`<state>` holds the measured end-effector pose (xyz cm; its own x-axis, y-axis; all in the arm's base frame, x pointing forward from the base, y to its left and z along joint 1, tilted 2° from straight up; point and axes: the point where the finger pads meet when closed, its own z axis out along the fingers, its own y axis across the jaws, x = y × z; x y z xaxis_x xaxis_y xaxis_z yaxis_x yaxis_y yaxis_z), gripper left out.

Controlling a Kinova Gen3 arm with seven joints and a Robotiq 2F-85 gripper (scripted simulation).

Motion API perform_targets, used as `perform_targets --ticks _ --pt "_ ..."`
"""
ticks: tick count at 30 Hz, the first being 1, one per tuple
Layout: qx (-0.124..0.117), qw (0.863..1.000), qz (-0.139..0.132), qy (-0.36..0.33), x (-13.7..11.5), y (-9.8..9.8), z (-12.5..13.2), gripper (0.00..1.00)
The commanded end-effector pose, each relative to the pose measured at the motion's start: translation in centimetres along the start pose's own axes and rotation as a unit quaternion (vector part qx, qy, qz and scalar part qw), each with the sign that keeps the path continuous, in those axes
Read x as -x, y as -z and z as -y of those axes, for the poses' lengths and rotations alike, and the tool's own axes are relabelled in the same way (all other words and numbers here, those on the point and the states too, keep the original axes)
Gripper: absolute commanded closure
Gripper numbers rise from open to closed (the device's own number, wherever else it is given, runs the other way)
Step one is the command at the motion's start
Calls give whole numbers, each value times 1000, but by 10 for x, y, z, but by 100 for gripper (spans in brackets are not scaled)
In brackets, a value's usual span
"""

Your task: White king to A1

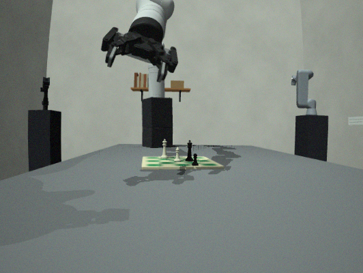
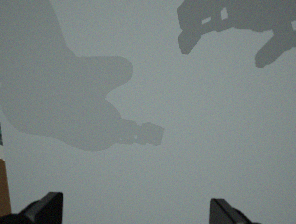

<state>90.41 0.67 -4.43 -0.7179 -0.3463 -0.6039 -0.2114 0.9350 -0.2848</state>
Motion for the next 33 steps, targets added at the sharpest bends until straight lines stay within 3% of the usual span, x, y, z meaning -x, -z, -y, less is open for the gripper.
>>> perform_targets --ticks 1,11,17,19,22,25,28,33 --pt "0 1000 2 0 2 1 1 0" --pt "-1 1000 -9 -23 -6 -1 7 0" --pt "-2 995 -42 -90 -33 -5 25 0" --pt "-2 995 -42 -90 -33 -5 25 0" --pt "-2 987 -68 -144 -54 -7 38 0" --pt "-4 973 -98 -209 -80 -7 51 0" --pt "-5 950 -134 -283 -109 -6 64 0" --pt "-9 887 -199 -416 -161 1 81 0"
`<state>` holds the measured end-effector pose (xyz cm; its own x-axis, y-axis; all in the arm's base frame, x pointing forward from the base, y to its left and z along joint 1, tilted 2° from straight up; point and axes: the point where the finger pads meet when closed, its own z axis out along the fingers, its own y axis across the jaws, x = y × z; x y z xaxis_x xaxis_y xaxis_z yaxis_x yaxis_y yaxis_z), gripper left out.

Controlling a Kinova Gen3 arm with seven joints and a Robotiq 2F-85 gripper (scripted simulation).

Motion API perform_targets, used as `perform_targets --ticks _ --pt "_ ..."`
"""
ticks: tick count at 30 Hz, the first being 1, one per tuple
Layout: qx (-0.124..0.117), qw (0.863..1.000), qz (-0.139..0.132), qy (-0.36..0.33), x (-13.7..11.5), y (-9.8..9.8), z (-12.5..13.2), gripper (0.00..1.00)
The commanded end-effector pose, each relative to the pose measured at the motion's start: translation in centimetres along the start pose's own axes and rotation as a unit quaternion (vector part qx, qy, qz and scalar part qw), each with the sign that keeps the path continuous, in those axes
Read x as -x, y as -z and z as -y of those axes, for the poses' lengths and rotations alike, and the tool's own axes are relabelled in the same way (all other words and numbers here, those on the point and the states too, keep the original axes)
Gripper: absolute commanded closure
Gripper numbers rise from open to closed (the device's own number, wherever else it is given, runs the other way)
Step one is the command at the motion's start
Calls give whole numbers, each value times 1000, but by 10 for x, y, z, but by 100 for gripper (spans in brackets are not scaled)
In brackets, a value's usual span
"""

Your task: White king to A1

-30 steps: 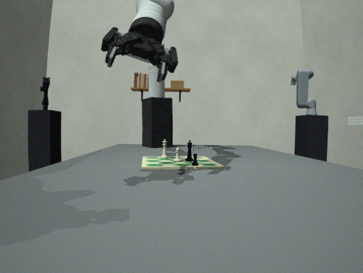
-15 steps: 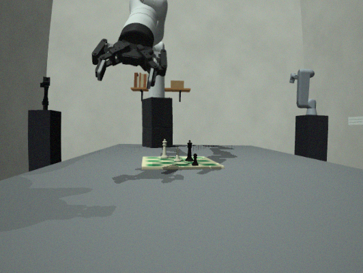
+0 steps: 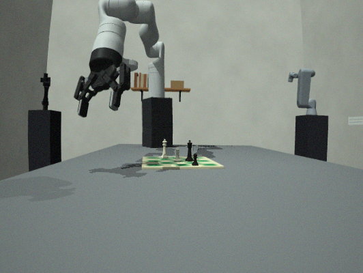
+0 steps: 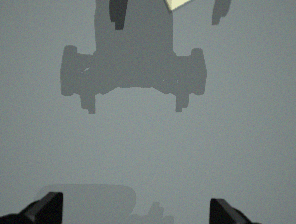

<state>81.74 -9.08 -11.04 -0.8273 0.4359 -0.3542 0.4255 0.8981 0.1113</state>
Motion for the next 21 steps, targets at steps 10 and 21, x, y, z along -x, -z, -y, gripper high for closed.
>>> perform_targets --ticks 10,21 --pt "-21 948 -143 -285 -48 1 100 0" --pt "-38 835 -264 -482 -95 30 141 0"
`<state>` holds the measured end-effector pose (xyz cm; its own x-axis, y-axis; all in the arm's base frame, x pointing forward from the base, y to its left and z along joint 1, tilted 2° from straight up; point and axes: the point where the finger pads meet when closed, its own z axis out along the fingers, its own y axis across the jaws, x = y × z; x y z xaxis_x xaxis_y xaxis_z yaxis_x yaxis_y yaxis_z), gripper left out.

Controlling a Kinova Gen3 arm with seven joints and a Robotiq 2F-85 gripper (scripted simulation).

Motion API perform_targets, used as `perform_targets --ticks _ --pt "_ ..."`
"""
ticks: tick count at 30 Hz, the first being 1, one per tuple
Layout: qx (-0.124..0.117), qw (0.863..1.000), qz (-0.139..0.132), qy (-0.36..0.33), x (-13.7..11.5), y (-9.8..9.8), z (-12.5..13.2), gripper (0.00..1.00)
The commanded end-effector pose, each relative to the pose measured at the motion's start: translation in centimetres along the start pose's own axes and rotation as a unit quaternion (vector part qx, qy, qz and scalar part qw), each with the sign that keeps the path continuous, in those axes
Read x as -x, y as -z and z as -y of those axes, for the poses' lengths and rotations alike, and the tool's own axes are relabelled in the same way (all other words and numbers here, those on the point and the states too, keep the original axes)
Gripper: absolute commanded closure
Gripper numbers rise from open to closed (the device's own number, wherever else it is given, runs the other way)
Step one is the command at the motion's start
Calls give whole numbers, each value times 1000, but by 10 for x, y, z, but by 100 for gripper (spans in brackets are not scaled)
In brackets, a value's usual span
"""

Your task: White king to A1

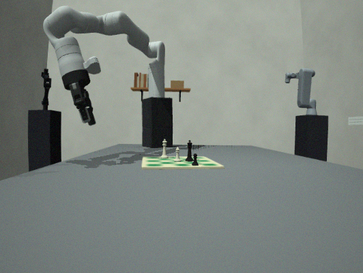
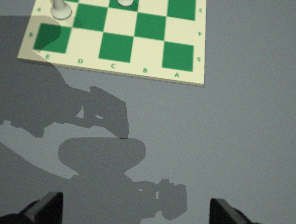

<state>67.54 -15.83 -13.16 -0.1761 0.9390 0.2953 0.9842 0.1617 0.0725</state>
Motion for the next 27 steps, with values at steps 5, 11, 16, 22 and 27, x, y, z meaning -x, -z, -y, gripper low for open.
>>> perform_targets --ticks 5,11,16,22,27 --pt "-24 991 -69 -109 10 16 36 0" --pt "-39 979 -109 -168 6 27 55 0" --pt "-43 975 -120 -183 5 31 60 0" --pt "-47 972 -127 -193 4 33 64 0" --pt "-47 972 -127 -193 4 33 64 0"
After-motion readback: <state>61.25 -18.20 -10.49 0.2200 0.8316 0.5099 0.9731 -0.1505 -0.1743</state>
